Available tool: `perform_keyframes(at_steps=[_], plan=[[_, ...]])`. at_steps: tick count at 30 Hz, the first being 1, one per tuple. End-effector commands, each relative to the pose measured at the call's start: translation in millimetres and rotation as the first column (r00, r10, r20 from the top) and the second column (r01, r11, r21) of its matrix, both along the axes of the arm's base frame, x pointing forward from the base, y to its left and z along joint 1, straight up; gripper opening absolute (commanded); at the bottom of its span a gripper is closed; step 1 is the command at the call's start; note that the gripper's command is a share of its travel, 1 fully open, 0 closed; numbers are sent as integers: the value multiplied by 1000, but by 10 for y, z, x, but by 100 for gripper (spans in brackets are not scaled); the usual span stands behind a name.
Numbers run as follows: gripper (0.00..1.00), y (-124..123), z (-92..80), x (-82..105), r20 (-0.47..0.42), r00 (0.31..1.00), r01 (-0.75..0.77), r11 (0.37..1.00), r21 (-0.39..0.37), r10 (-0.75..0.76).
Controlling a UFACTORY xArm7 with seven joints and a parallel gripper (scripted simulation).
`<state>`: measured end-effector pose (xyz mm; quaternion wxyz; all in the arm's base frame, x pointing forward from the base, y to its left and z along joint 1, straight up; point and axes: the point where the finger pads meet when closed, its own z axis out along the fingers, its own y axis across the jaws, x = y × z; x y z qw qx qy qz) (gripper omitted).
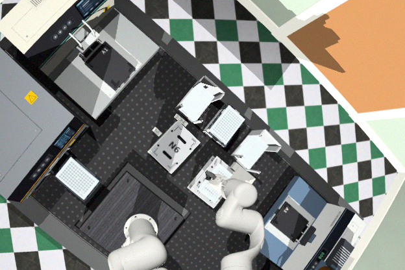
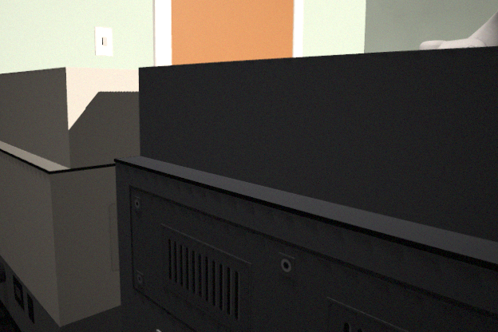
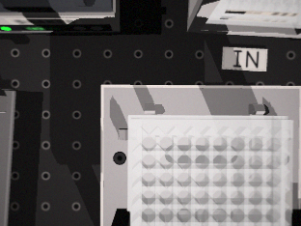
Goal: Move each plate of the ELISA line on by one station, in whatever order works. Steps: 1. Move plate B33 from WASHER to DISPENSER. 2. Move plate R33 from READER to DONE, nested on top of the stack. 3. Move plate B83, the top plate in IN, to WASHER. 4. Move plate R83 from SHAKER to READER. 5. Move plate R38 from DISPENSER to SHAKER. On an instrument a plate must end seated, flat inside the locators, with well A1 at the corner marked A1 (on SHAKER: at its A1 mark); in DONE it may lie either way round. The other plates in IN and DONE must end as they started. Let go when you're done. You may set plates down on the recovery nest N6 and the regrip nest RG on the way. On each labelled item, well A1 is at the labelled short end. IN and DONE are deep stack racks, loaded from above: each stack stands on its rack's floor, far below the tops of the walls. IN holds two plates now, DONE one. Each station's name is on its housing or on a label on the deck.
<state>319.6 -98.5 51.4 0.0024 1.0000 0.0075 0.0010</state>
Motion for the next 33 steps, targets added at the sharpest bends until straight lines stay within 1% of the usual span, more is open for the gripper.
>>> perform_keyframes(at_steps=[1,33], plan=[[0,-3,9,12,3,1000,0,1000,-1,0],[0,-3,-56,11,3,1000,0,1000,-1,0]])
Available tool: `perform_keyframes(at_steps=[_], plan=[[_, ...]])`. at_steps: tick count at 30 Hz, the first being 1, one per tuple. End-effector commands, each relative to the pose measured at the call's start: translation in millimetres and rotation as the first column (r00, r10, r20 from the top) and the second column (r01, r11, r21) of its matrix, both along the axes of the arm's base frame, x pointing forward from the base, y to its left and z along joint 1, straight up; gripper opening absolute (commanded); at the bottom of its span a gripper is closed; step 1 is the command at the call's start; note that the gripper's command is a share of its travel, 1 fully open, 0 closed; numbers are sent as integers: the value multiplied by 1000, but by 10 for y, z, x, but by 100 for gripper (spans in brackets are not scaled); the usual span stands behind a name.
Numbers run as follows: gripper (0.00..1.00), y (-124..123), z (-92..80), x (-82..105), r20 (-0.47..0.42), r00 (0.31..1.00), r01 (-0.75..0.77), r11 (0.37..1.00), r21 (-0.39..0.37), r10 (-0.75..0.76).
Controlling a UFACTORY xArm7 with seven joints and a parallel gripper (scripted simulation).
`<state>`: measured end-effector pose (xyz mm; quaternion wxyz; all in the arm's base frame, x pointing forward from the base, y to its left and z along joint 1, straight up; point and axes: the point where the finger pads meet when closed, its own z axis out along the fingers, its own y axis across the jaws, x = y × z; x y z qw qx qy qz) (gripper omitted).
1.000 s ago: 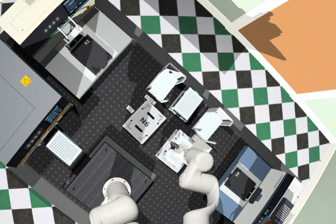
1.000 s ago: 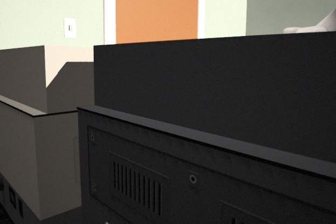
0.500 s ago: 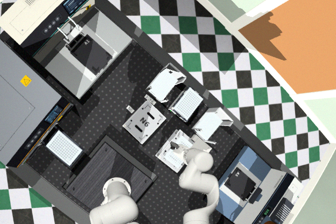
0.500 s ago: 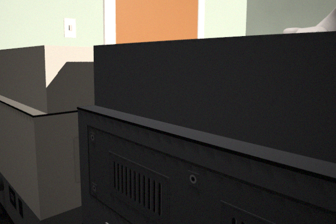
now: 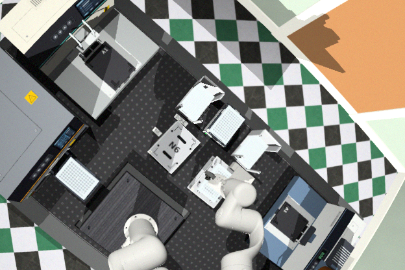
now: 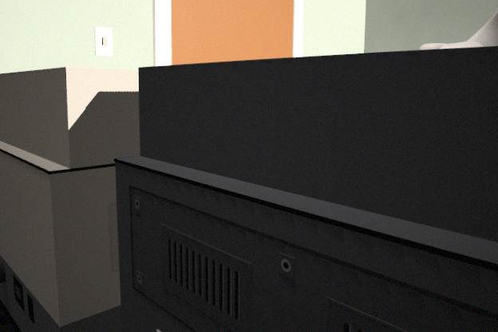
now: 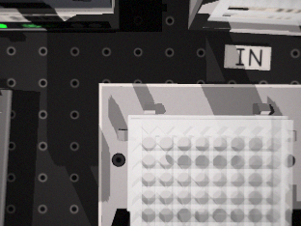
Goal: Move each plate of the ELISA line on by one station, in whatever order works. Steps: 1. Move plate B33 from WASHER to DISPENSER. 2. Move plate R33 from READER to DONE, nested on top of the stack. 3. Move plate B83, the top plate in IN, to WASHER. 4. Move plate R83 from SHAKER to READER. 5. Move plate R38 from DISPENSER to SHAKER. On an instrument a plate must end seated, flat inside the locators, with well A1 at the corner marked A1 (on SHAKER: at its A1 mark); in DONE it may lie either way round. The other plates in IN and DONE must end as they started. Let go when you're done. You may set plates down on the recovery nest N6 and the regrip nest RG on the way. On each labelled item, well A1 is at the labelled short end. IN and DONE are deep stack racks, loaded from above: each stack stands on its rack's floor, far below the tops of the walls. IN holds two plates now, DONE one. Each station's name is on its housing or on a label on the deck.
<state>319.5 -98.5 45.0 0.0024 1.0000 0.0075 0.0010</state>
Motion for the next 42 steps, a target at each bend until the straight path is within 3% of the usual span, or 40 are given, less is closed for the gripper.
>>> perform_keyframes(at_steps=[1,23,24,42], plan=[[0,-3,5,12,3,1000,0,1000,-1,0],[0,-3,-36,13,3,1000,0,1000,-1,0],[100,-3,-35,13,3,1000,0,1000,-1,0],[100,-3,-23,13,3,1000,0,1000,-1,0]])
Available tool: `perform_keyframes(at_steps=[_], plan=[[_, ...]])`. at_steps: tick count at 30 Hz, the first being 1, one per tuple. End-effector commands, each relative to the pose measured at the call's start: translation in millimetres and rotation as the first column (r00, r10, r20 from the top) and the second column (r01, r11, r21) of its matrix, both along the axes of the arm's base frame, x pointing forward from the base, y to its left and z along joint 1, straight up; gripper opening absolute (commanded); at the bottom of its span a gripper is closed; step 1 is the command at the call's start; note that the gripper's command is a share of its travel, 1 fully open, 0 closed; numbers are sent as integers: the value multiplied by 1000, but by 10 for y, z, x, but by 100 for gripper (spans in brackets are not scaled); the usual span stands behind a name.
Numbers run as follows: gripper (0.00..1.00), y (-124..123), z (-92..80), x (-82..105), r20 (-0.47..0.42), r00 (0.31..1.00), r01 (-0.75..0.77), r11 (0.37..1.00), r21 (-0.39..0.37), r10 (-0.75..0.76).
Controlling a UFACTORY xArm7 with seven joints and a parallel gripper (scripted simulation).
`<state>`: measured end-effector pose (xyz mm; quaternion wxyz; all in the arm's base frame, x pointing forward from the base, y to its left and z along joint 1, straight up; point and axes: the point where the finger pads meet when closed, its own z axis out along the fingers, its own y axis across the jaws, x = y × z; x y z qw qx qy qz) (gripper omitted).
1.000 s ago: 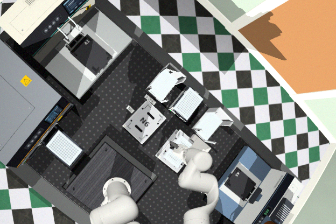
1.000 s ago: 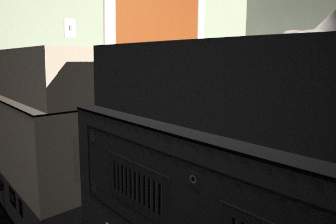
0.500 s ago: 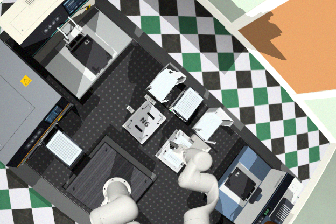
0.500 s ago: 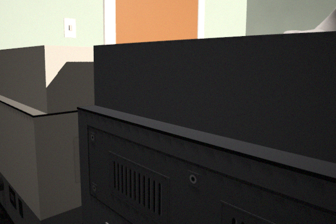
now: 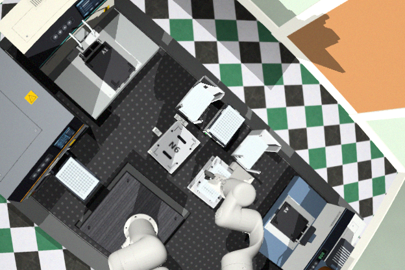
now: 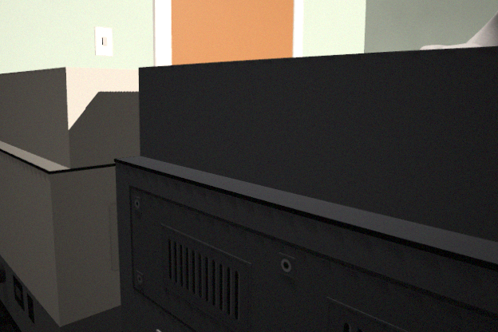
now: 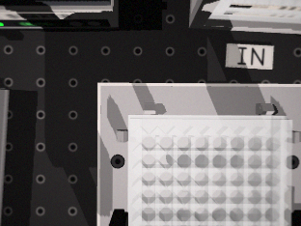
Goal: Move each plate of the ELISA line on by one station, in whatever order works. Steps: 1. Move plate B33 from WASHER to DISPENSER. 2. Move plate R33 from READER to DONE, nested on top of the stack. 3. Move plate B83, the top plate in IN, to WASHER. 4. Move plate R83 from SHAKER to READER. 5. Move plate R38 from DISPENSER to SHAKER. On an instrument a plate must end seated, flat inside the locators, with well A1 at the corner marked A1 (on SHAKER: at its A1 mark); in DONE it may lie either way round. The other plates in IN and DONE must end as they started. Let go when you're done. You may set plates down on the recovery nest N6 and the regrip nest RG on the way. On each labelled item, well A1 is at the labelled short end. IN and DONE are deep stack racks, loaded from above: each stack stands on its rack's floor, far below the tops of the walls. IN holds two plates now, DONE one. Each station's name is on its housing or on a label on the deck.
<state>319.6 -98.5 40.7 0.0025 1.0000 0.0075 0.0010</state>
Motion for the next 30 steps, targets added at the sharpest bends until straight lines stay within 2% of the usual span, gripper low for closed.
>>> perform_keyframes(at_steps=[1,30], plan=[[100,-3,33,12,3,1000,0,1000,-1,0],[100,-1,367,11,3,1000,0,1000,-1,0]])
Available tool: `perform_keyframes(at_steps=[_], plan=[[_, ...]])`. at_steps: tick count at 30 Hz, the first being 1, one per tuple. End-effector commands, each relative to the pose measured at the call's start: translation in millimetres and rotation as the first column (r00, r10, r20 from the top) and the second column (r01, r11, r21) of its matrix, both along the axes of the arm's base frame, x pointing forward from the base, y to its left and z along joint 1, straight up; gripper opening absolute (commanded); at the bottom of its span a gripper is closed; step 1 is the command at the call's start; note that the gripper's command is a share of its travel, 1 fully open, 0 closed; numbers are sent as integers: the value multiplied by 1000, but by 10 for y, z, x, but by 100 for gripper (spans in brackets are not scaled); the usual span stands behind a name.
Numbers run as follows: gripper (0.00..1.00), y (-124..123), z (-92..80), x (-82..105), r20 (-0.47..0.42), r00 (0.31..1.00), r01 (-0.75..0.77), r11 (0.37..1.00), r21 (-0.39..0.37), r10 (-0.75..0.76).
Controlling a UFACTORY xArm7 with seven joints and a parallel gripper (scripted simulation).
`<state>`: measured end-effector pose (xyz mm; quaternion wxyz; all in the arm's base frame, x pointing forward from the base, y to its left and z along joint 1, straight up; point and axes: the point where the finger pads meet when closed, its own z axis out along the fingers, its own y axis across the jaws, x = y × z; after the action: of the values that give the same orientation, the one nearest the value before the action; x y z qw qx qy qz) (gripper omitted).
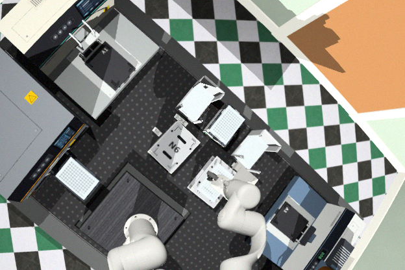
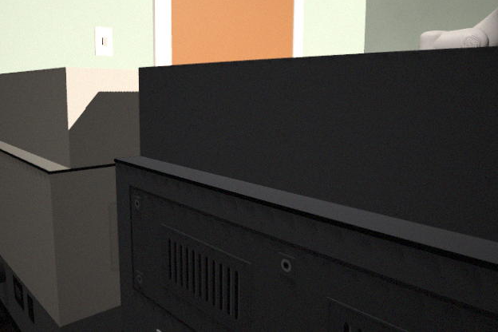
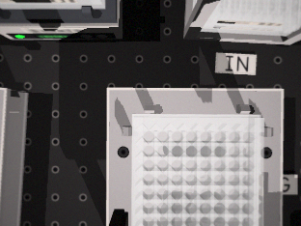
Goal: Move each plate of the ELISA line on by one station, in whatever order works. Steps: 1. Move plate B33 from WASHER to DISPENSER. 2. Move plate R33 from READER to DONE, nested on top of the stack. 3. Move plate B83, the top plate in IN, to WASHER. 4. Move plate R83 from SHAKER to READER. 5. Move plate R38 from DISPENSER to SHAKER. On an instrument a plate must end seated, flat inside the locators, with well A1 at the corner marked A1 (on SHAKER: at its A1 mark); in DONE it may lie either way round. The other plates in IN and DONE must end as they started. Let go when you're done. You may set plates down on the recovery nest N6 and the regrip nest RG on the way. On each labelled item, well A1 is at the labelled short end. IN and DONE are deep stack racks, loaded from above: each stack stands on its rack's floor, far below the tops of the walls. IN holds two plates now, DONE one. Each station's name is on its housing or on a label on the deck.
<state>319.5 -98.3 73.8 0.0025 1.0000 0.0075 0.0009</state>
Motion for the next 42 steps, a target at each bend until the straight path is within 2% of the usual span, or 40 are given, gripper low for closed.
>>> perform_keyframes(at_steps=[1,42], plan=[[100,-3,49,12,3,1000,0,1000,-1,0],[100,-1,545,10,4,1000,0,1000,-1,0]])
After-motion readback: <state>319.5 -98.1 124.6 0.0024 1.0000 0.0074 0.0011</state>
